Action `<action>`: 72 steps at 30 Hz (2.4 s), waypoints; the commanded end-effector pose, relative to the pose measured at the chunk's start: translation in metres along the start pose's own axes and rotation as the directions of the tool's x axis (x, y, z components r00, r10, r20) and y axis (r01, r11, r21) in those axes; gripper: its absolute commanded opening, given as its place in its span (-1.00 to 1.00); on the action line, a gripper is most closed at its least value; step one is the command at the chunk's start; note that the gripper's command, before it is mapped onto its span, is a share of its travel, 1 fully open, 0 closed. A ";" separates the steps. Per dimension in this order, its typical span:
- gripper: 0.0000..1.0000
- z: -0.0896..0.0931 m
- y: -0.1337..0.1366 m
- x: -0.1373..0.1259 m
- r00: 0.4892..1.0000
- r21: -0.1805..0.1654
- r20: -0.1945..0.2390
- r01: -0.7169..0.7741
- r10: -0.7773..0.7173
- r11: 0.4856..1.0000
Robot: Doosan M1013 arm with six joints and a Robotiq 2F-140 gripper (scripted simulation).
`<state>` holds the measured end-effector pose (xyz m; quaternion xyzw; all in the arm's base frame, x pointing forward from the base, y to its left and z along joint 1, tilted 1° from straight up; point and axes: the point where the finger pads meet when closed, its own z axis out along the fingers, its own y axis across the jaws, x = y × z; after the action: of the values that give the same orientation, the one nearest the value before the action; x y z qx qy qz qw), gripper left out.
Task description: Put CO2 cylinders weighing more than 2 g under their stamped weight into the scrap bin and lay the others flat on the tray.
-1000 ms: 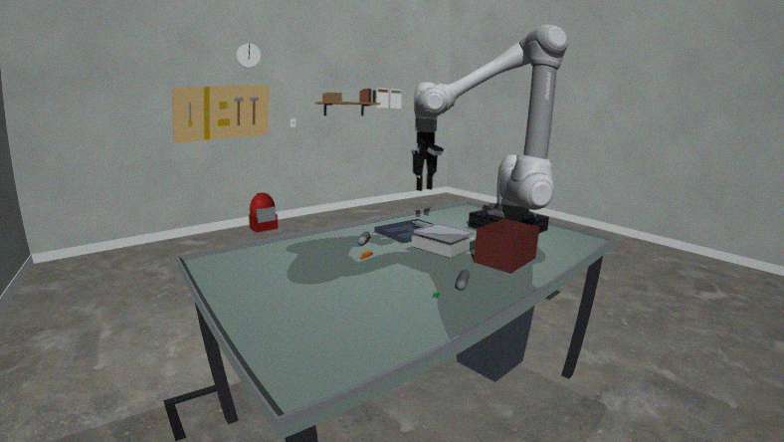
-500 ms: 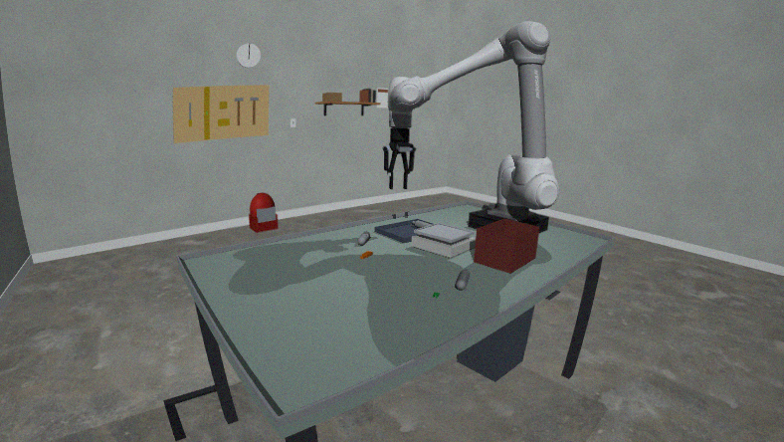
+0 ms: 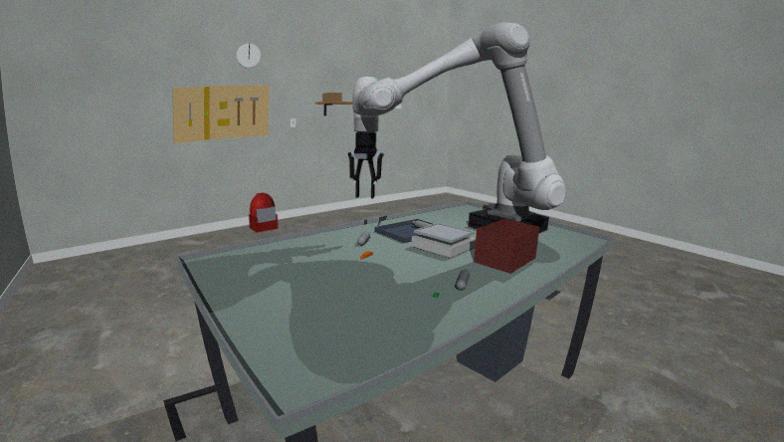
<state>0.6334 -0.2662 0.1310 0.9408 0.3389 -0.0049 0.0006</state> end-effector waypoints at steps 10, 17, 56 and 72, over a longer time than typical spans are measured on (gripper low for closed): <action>-0.19 0.049 0.002 0.001 1.000 0.001 0.003 -0.002 0.002 1.000; -0.19 0.085 0.002 0.001 1.000 0.001 0.003 -0.002 0.002 1.000; -0.80 0.166 0.002 0.001 1.000 0.001 0.003 -0.002 0.002 1.000; -0.80 0.127 0.002 0.001 1.000 0.001 0.003 -0.002 0.002 1.000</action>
<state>0.6336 -0.2682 -0.0144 0.9412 0.3379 -0.0075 0.0002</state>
